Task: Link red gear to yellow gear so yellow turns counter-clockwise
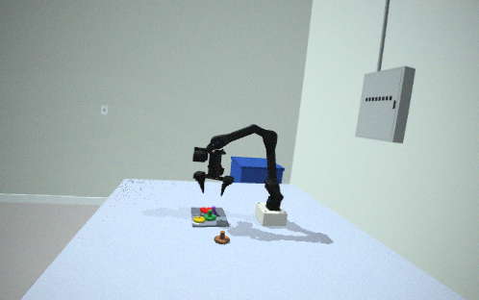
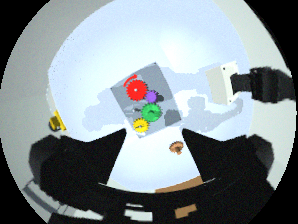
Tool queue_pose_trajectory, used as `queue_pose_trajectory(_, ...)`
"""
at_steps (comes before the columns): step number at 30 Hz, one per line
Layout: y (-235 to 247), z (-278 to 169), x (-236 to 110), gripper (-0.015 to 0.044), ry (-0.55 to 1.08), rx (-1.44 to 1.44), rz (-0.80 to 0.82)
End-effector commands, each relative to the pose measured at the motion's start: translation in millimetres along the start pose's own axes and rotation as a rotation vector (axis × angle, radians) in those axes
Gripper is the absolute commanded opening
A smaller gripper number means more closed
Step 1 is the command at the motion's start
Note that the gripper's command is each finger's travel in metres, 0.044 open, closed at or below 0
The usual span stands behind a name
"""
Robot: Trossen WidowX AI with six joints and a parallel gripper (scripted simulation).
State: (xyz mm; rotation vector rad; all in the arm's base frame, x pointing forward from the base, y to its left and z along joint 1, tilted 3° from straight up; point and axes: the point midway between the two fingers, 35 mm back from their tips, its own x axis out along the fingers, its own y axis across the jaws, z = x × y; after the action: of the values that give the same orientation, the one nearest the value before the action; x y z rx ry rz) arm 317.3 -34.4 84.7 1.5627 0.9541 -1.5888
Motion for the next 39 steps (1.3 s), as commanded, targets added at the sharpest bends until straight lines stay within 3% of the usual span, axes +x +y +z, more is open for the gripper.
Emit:
queue_pose_trajectory(1,-0.2,0.2,-0.3,0.0440,-0.001,-0.004,-0.001)
queue_pose_trajectory(25,-1.2,-2.2,-0.7,0.0440,0.000,-0.004,-0.001)
queue_pose_trajectory(39,-131.3,-150.5,-29.4,0.0440,0.022,-0.068,0.001)
